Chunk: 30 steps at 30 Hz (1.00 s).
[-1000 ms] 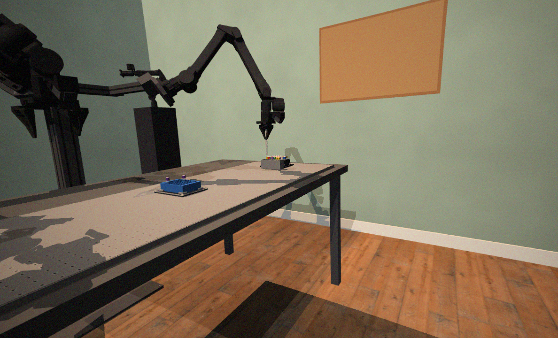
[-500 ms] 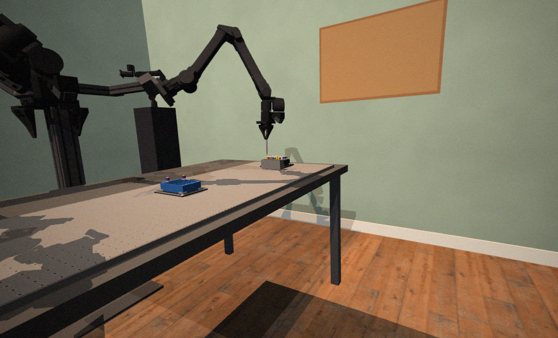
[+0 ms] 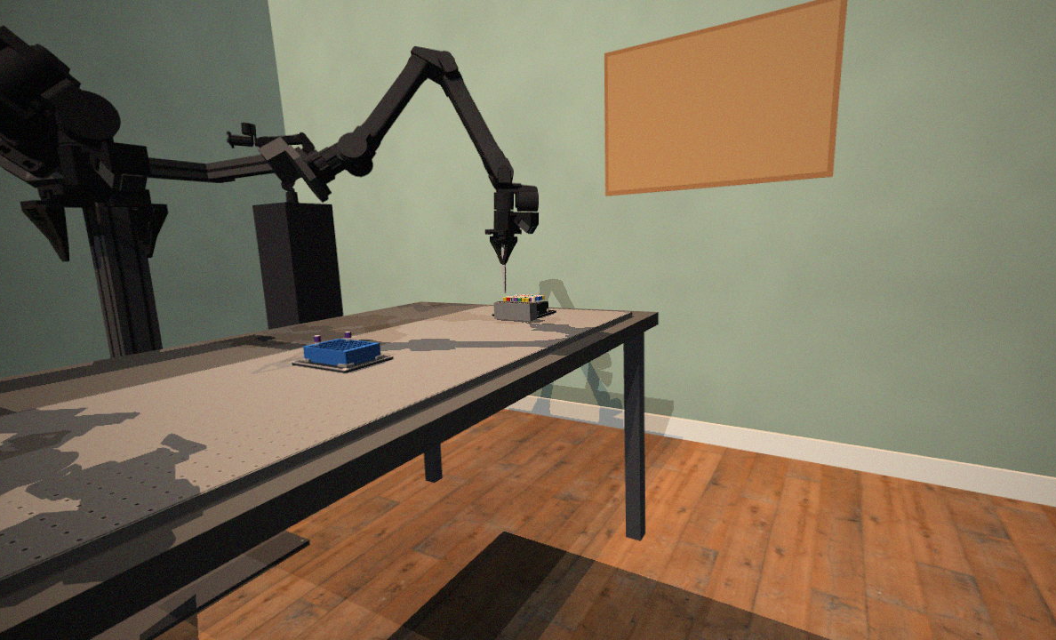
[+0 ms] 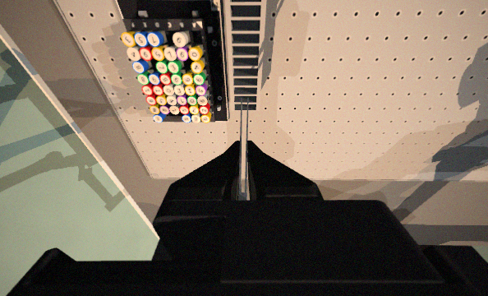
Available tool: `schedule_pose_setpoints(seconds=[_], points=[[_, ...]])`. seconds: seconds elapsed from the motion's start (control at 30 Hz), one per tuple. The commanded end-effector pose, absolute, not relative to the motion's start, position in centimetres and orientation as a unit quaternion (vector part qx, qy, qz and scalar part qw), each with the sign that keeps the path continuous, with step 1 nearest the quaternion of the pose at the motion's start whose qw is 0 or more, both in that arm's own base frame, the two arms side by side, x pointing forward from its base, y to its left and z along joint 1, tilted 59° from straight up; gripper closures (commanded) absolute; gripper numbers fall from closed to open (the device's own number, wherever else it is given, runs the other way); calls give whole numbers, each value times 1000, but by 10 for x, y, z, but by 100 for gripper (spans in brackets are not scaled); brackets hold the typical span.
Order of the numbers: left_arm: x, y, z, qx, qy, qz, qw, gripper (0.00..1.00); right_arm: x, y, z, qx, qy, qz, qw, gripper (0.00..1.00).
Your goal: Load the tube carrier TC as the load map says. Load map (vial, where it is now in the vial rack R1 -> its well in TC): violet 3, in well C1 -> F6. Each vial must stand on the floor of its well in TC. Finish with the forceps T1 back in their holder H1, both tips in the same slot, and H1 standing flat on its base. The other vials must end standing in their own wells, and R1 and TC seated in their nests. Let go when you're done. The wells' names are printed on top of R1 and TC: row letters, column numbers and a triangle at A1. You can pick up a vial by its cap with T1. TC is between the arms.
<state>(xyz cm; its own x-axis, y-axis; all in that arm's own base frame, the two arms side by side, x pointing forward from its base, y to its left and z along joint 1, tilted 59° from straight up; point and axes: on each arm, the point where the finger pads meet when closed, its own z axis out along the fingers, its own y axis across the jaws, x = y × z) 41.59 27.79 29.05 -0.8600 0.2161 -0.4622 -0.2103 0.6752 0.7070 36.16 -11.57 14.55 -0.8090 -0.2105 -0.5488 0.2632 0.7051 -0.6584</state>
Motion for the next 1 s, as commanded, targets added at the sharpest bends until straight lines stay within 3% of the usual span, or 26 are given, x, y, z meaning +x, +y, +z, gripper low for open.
schedule_pose_setpoints(seconds=[0.0, 0.97], points=[[425, 278, 288, 3, 877, 400, 265, 93, 369, -114, 159, 27, 864, -382, 328, 0], [424, 292, 287, 0, 875, 406, 263, 93, 369, -114, 159, 27, 864, -382, 328, 0]])
